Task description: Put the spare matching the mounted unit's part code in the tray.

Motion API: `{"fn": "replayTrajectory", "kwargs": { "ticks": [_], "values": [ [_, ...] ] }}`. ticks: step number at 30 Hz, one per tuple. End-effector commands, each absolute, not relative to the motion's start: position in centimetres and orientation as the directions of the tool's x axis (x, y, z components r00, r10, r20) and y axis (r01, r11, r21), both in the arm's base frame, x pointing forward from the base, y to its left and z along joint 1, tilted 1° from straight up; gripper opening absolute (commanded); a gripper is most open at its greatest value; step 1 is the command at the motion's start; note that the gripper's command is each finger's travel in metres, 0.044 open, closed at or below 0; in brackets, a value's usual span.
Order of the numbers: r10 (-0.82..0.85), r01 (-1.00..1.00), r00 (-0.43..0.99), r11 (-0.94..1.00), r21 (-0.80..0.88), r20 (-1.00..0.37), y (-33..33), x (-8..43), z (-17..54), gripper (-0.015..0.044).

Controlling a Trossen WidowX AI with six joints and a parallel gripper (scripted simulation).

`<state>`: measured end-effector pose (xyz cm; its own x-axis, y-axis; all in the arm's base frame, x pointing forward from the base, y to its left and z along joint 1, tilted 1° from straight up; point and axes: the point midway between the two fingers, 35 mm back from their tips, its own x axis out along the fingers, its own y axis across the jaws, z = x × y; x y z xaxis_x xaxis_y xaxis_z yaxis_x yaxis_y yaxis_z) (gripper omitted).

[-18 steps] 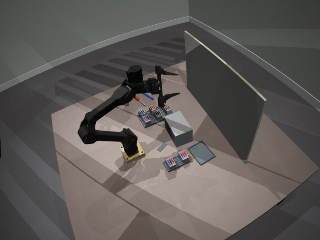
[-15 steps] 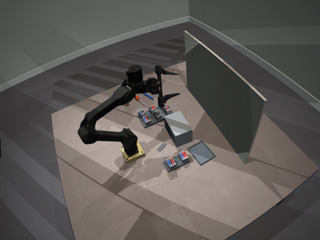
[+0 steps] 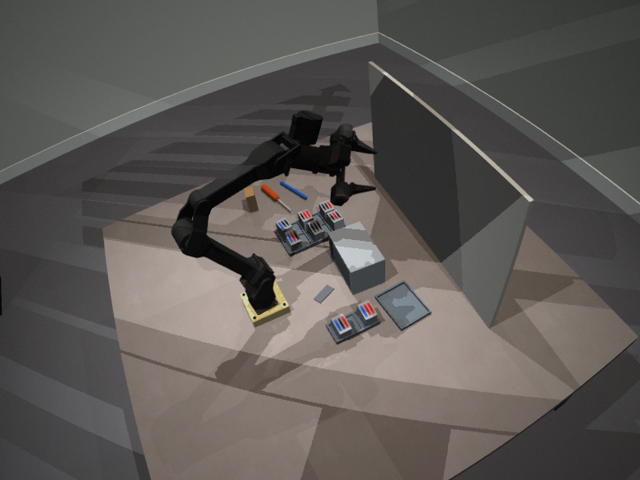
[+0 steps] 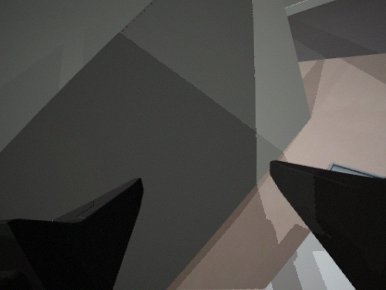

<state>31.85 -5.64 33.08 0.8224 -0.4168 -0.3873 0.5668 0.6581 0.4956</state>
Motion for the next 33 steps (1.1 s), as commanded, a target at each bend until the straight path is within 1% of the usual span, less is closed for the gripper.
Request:
{"fn": "replayTrajectory", "kwargs": {
  "ticks": [1, 5, 8, 10, 13, 15, 33],
  "values": [
    [-0.342, 0.584, 0.7, 0.78, 0.226, -0.627, -5.6, 34.7, 29.9, 0.044],
    [-0.264, 0.504, 0.544, 0.862, 0.058, -0.797, -5.6, 36.2, 27.0, 0.044],
    [-0.194, 0.409, 0.401, 0.912, -0.014, -0.895, -5.7, 36.8, 24.8, 0.044],
    [-0.141, 0.338, 0.298, 0.941, -0.034, -0.944, -5.7, 37.0, 23.3, 0.044],
    [-0.052, 0.231, 0.138, 0.973, -0.019, -0.989, -5.7, 37.0, 21.3, 0.044],
    [-0.01, 0.189, 0.067, 0.982, 0.003, -0.998, -5.7, 36.9, 20.5, 0.044],
    [-0.004, 0.184, 0.058, 0.983, 0.007, -0.998, -5.7, 36.9, 20.4, 0.044]
  ]
}}
